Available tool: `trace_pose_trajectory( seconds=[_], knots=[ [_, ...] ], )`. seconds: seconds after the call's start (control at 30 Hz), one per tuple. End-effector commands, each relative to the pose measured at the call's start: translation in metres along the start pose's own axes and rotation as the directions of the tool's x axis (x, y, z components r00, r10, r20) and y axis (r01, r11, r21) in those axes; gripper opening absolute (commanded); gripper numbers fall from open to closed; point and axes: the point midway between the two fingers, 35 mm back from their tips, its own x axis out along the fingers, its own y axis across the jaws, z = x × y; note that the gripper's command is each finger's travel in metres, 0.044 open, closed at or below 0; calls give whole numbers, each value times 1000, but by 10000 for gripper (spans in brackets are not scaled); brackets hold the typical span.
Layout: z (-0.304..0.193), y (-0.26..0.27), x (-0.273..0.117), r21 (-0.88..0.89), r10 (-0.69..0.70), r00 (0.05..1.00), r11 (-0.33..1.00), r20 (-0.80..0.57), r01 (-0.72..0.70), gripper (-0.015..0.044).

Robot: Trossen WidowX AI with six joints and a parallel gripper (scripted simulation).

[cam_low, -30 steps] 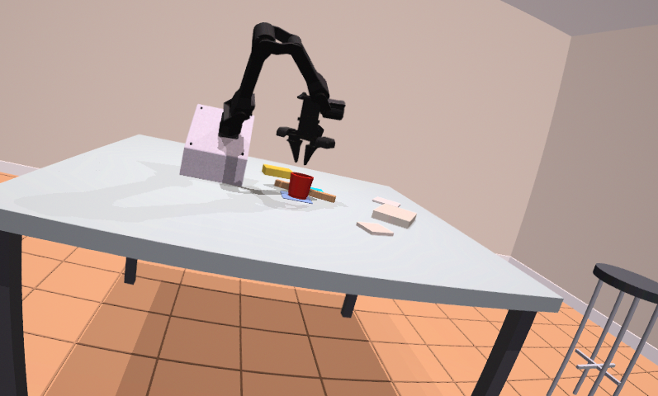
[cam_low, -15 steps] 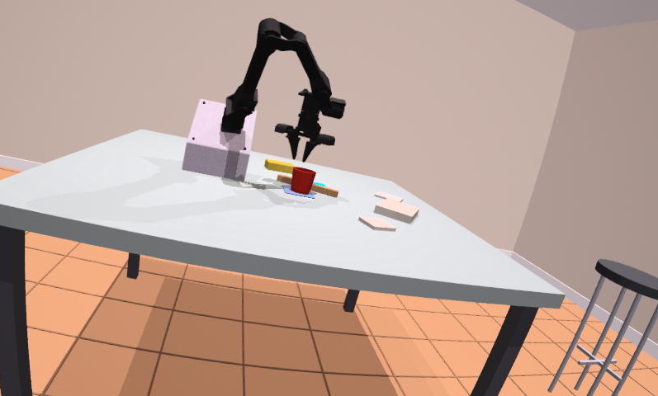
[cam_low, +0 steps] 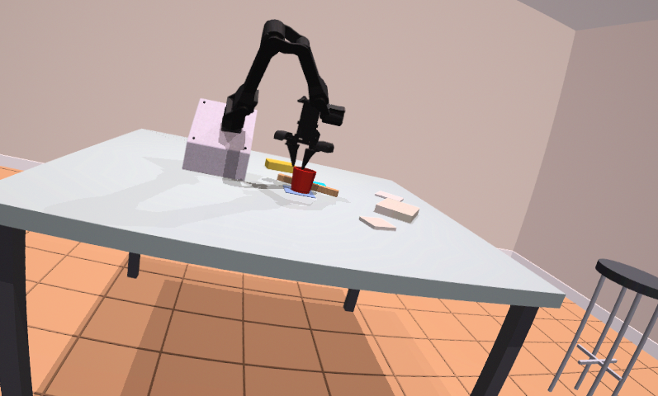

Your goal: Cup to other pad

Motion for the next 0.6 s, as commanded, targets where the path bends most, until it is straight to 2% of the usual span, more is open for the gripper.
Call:
trace_pose_trajectory(
  seconds=[0.0,0.57],
  knots=[
    [-1,3,7,-12,6,1000,1000,-9,-6,148],
    [-4,5,35,-12,4,1000,1000,-13,-5,148]
  ],
)
